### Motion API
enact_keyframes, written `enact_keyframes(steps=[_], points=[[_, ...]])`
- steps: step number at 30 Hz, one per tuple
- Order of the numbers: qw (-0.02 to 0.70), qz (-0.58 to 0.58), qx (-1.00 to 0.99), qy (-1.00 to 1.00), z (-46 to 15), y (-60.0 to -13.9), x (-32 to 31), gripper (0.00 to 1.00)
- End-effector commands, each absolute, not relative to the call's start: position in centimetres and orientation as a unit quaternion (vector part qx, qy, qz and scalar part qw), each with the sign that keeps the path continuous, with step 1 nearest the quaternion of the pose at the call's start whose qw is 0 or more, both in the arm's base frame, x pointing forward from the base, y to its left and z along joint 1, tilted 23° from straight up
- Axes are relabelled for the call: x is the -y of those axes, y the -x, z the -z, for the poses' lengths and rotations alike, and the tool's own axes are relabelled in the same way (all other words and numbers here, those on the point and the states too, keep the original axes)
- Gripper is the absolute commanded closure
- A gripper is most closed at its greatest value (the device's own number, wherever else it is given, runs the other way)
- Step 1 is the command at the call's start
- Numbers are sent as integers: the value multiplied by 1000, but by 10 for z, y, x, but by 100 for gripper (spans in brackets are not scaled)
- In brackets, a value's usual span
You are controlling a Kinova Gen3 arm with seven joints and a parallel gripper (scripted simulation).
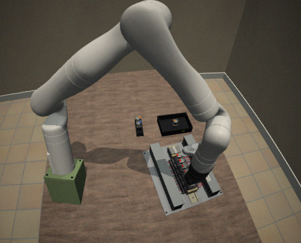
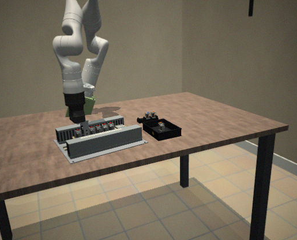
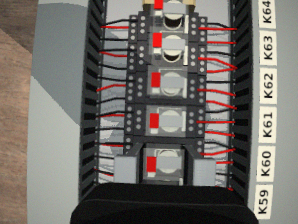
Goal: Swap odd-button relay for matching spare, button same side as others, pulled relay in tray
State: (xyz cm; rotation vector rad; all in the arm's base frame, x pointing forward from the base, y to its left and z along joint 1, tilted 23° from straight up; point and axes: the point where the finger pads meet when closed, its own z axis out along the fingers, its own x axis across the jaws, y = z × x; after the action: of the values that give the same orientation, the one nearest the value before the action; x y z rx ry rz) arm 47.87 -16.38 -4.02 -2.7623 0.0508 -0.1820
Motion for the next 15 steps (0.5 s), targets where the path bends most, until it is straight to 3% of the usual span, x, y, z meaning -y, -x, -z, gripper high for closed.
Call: enact_keyframes(steps=[1, 15], points=[[187, 66, -22, 980, 37, -479, 163, 100], [187, 66, -21, 980, 38, -480, 163, 100]])
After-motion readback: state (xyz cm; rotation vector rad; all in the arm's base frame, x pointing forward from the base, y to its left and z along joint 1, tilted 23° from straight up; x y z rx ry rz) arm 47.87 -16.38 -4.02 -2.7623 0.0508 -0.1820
